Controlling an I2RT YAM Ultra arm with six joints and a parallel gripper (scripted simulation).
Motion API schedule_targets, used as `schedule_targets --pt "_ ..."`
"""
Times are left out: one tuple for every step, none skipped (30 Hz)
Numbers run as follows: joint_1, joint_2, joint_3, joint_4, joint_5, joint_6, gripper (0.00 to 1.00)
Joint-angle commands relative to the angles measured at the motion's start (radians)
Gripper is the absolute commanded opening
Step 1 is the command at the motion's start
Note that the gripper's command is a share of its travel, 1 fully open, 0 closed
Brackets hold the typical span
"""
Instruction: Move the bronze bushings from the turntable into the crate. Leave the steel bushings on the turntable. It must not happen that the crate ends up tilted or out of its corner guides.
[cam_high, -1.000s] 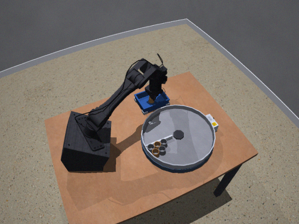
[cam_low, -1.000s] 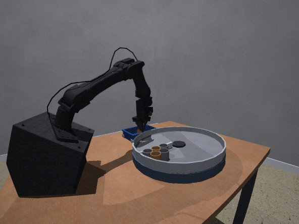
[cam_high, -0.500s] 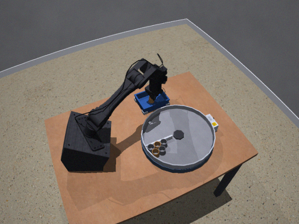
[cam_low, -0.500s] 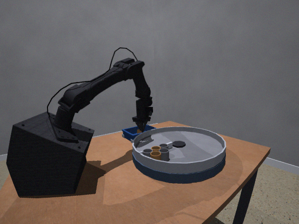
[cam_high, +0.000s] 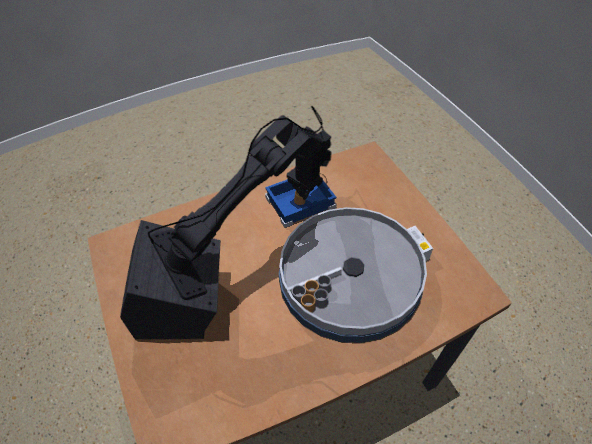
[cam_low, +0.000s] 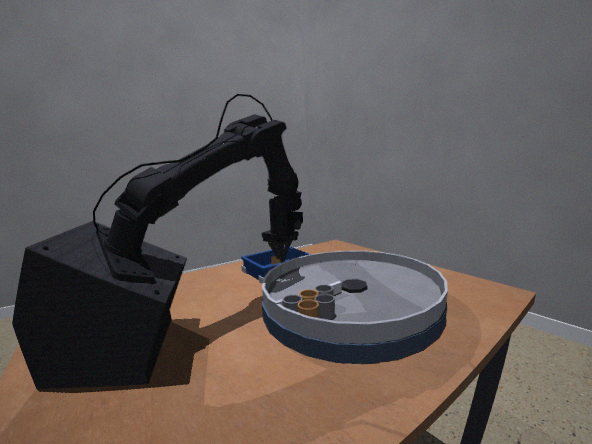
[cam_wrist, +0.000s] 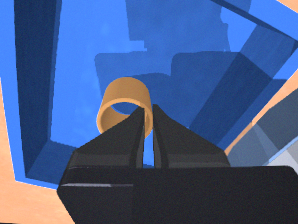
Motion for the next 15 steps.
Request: schedule_targets --pt "0.006 -0.029 -0.003 0.014 -0.004 -0.009 0.00" --pt "0.006 -0.029 -0.003 0.013 -0.004 -0.009 0.00" --pt "0.006 -0.029 -0.003 0.011 -0.005 -0.009 0.00" --pt "0.006 -0.030 -0.004 0.008 -0.005 -0.009 0.00" --pt "0.006 -0.030 -0.004 0.006 -0.005 -0.009 0.00" --pt "0.006 -0.030 -0.005 0.004 -0.005 -0.009 0.00" --pt "0.006 -0.031 -0.005 0.003 -0.005 -0.009 0.00" --pt "0.006 -0.031 -0.005 0.003 -0.005 -0.009 0.00" --pt "0.006 -0.031 -0.005 0.003 -0.005 -0.009 0.00" --pt "0.006 -0.031 -0.005 0.003 -0.005 -0.009 0.00" --pt "0.006 -0.031 -0.005 0.003 -0.005 -0.009 0.00" --pt "0.006 -0.031 -0.005 0.003 -0.005 -0.009 0.00" --pt "0.006 -0.031 -0.005 0.003 -0.005 -0.009 0.00" --pt "0.006 -0.031 -0.005 0.003 -0.005 -0.009 0.00" --pt "0.006 -0.031 -0.005 0.003 -0.005 -0.009 0.00"
